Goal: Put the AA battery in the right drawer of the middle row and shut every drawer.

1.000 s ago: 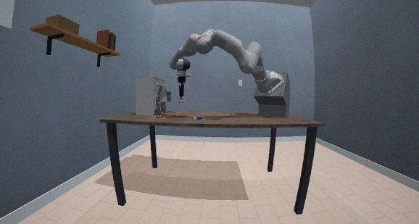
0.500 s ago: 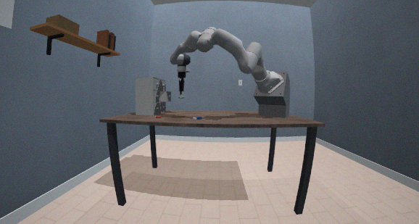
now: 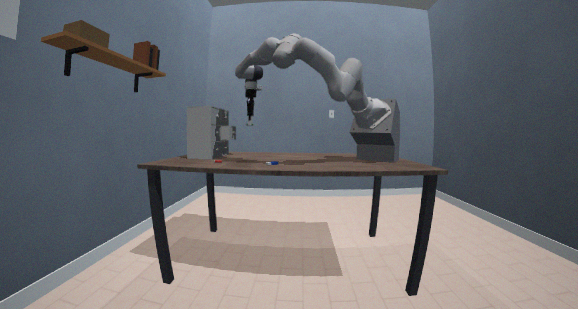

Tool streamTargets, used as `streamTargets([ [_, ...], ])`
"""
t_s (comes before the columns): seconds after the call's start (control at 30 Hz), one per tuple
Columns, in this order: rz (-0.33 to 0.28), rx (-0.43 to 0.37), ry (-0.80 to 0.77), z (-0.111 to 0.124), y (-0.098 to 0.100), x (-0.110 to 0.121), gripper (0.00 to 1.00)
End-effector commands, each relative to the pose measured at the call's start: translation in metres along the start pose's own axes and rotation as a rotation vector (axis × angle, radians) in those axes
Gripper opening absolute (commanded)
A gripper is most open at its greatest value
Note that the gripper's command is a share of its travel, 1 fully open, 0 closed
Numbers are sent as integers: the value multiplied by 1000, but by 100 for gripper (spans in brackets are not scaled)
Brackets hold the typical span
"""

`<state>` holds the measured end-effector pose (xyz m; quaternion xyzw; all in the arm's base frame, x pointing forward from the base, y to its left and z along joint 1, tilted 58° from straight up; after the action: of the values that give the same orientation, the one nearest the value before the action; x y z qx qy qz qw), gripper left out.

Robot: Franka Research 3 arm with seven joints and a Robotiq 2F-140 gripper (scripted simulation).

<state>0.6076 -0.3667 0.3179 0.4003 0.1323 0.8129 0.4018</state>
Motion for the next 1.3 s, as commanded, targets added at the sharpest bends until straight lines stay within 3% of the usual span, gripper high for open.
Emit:
streamTargets([
  [0.0,14,9,-9,-1,12,4,15],
  [0.3,14,9,-9,-1,26,3,15],
  [0.97,12,-8,-9,-3,26,4,15],
  [1.27,0,-75,-10,-10,25,5,15],
])
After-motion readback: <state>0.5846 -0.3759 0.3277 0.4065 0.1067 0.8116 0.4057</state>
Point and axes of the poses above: the point where the finger pads meet when closed, its own y axis back along the fingers, its own x axis across the jaws, z = x × y, the point moved 9 cm from there along y, back along the fingers, and after that the axes turned 10 degrees about y, right-handed, at the moved point
